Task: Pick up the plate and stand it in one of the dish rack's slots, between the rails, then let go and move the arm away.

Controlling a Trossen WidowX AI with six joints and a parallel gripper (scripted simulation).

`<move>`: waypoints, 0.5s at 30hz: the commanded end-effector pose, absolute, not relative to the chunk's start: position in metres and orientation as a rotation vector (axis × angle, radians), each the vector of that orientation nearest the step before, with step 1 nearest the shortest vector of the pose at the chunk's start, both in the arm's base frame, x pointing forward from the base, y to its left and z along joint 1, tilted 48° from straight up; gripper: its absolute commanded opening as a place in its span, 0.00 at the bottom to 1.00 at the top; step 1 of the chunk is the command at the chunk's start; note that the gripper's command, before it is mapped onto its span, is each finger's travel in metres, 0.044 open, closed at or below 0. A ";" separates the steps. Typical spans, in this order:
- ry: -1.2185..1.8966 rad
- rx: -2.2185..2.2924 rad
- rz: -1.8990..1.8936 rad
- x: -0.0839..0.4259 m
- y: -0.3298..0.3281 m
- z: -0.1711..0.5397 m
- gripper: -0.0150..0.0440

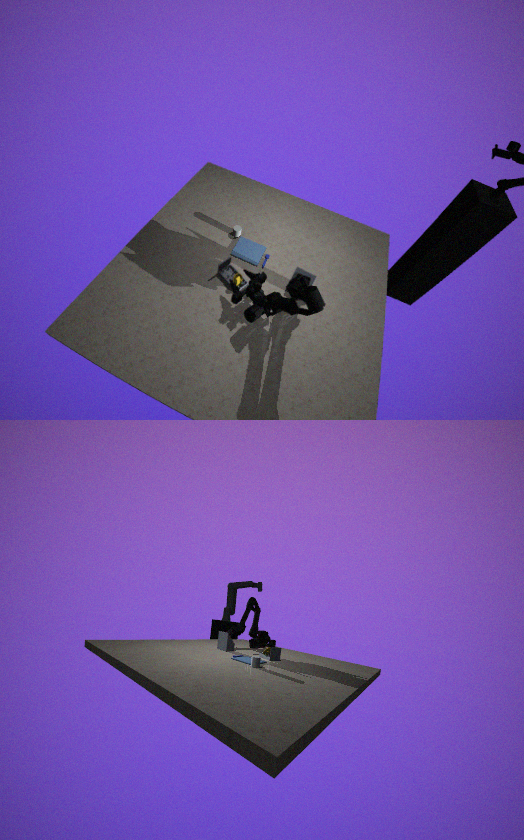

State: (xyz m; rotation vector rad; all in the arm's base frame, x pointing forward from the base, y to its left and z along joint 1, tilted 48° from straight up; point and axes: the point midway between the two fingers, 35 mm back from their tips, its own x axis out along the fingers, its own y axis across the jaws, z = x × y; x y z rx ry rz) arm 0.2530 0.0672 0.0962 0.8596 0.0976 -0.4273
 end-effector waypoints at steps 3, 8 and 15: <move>0.104 0.864 -0.431 0.255 0.041 0.123 0.93; 0.094 0.855 -0.423 0.253 0.012 0.149 0.93; 0.094 0.826 -0.421 0.249 -0.003 0.160 0.93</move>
